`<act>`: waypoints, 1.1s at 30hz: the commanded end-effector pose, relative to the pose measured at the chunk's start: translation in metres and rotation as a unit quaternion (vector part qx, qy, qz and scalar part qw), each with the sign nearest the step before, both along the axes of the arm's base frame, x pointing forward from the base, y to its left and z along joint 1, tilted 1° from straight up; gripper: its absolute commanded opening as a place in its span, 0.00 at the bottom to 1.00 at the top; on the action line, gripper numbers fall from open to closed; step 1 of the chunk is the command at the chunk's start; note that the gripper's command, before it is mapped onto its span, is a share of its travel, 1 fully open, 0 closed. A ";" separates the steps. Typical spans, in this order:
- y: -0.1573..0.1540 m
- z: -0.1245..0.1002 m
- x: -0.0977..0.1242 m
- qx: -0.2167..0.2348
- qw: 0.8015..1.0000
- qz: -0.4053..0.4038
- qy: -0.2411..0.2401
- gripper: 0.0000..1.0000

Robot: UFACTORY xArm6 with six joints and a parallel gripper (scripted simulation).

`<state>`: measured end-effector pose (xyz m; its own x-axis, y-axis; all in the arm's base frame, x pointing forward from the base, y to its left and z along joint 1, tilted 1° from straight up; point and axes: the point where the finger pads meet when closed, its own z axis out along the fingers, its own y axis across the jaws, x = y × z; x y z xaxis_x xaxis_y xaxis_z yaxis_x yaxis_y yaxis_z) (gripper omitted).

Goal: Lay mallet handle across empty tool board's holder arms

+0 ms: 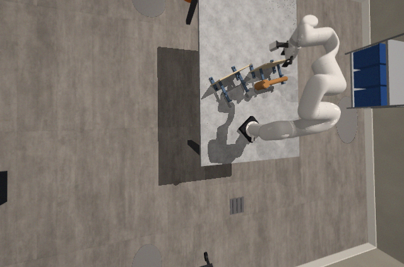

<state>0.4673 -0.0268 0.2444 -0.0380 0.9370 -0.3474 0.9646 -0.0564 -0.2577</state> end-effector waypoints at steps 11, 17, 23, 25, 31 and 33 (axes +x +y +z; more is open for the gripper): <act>0.000 0.002 0.001 0.000 1.000 0.000 -0.002 1.00; 0.000 0.002 0.001 0.000 1.000 0.000 -0.002 1.00; -0.011 -0.014 -0.018 0.061 0.997 0.047 -0.006 1.00; -0.015 -0.021 -0.027 0.083 0.994 0.065 -0.010 1.00; -0.025 -0.038 -0.049 0.134 0.985 0.109 -0.029 1.00; -0.026 -0.041 -0.053 0.142 0.983 0.116 -0.034 1.00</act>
<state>0.4269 -0.0468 0.2121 -0.1872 0.9704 -0.1528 0.9604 0.1481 -0.2358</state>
